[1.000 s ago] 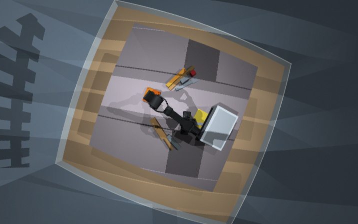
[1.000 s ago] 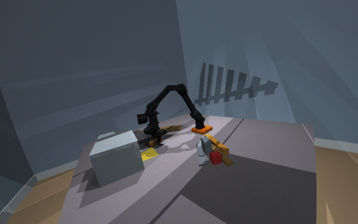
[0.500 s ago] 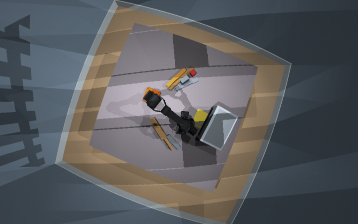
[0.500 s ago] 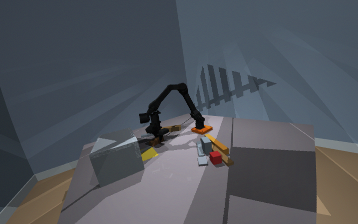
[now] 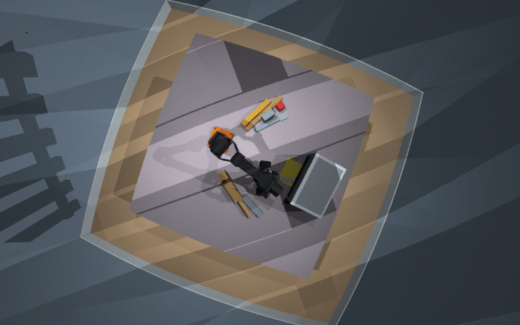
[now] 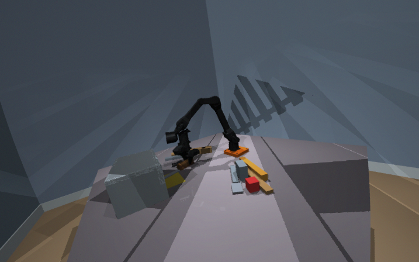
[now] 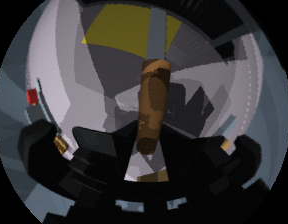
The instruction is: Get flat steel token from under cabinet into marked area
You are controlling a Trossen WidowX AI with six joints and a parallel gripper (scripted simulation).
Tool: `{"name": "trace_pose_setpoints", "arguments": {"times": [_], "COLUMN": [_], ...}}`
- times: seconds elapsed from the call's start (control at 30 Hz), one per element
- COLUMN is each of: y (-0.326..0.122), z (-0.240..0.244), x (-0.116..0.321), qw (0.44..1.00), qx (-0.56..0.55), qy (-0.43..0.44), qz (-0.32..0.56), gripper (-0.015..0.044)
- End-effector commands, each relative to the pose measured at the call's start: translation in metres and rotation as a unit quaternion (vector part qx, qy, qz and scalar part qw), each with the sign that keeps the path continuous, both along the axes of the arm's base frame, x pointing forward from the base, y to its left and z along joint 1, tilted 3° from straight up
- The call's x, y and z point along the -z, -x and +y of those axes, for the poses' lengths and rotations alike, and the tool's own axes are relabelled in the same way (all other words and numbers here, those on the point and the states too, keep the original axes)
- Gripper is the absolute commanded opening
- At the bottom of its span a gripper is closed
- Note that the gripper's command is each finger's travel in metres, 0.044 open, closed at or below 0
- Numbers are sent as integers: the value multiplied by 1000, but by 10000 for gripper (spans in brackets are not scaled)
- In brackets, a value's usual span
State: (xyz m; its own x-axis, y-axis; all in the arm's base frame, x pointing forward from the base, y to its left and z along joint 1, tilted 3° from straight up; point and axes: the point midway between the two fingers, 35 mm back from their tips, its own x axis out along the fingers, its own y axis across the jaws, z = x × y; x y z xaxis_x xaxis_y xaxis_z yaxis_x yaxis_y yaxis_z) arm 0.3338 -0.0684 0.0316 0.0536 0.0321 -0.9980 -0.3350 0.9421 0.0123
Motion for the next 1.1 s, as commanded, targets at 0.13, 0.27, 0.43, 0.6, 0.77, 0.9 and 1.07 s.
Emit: {"name": "trace_pose_setpoints", "arguments": {"times": [0.13, 0.27, 0.43, 0.6, 0.77, 0.9, 1.07], "y": [11, 16, 22, 28, 34, 39, 46], "z": [-4, -6, -8, -11, -13, -15, -18], "x": [2, 2, 2, 3, 3, 4, 4], "qw": [1000, 1000, 1000, 1000, 1000, 1000, 1000], "qx": [0, 0, 0, 0, 0, 0, 0], "qy": [0, 0, 0, 0, 0, 0, 0], "qz": [1, 1, 1, 2, 2, 2, 2], "gripper": [0, 0, 0, 0, 0, 0, 0]}}
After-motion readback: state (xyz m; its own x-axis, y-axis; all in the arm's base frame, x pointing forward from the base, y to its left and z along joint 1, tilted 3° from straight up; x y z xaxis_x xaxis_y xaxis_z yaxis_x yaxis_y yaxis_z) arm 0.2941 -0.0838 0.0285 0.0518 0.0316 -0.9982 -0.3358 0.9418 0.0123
